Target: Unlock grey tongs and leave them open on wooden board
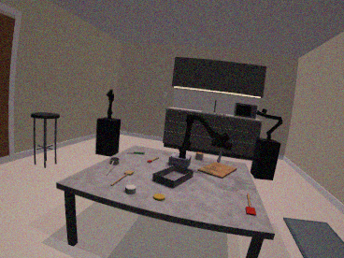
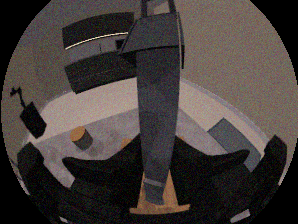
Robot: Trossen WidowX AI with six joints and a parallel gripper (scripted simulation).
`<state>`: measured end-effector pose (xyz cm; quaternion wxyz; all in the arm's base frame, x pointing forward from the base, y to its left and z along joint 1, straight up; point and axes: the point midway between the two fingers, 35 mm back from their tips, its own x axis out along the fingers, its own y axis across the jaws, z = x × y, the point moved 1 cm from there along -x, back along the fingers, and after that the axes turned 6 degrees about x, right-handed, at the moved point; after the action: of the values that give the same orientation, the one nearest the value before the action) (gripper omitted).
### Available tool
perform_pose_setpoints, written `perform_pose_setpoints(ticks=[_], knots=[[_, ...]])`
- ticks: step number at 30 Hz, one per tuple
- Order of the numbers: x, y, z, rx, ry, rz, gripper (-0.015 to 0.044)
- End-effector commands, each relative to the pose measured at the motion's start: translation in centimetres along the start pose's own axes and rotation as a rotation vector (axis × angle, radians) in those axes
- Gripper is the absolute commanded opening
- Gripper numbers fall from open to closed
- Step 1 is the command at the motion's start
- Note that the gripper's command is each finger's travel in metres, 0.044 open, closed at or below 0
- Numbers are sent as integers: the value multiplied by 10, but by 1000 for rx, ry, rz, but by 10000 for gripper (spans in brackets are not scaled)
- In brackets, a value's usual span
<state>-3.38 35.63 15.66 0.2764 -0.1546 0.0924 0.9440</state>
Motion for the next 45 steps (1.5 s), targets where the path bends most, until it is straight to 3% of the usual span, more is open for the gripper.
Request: perform_pose_setpoints(ticks=[1, 24, 45], knots=[[2, -1, 1, -2, 12, -1, -150], [51, -16, -27, 110, 558, -74, -150], [61, -5, -40, 10, 1124, -125, -150]])
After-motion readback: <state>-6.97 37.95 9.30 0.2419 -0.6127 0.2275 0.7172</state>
